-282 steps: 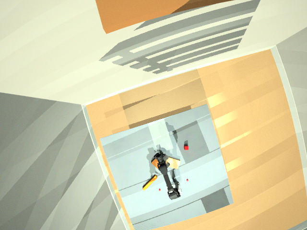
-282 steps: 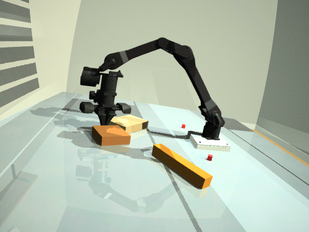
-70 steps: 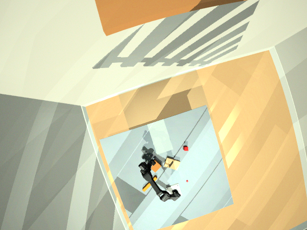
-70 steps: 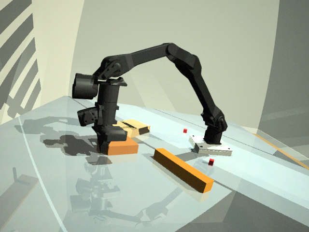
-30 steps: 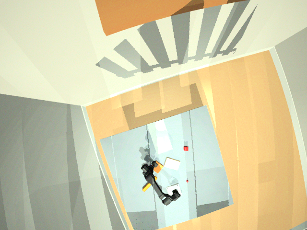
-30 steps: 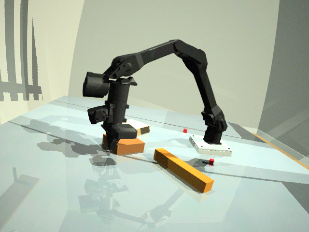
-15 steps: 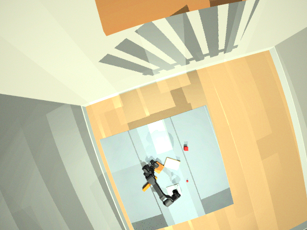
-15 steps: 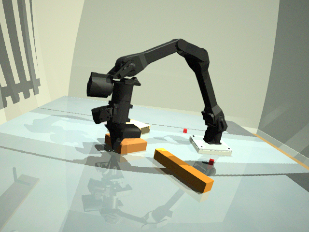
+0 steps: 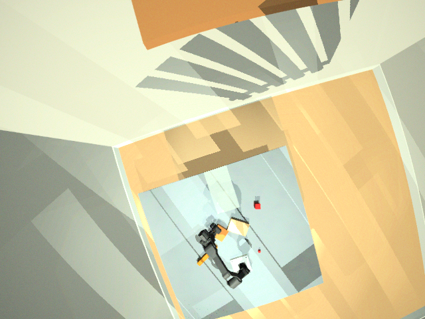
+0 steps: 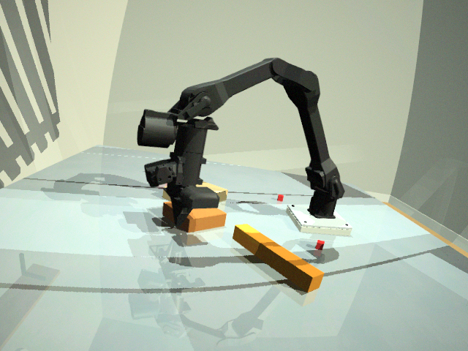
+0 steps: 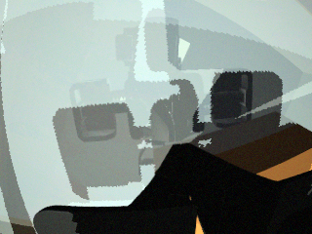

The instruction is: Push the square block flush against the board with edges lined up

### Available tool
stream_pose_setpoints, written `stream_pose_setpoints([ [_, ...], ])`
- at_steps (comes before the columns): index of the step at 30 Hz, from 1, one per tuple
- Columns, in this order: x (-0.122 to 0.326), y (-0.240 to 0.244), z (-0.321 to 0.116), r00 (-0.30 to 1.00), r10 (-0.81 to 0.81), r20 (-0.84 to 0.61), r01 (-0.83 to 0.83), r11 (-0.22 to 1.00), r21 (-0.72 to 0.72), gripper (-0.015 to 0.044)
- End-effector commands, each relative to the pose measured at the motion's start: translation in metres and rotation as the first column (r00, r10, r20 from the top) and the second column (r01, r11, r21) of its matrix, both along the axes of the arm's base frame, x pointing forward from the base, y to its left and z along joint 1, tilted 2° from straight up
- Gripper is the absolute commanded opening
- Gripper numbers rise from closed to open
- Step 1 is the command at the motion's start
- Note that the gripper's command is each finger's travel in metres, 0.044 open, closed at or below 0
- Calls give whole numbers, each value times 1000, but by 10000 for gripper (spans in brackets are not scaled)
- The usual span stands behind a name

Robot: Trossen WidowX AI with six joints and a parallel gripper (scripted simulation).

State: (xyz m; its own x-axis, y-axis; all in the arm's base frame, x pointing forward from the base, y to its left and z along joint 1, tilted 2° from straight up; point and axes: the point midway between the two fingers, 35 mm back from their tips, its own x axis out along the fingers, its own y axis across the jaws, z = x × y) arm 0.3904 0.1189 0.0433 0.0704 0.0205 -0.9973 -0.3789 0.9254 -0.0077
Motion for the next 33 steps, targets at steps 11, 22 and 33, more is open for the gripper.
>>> stream_pose_setpoints([
  [11,-13,-9,-4,1000,3,-12,-3,1000,-8,0],
  [22,-22,-14,-4,1000,3,-13,-3,1000,-9,0],
  [33,-16,-12,-4,1000,3,-12,-3,1000,-9,0],
])
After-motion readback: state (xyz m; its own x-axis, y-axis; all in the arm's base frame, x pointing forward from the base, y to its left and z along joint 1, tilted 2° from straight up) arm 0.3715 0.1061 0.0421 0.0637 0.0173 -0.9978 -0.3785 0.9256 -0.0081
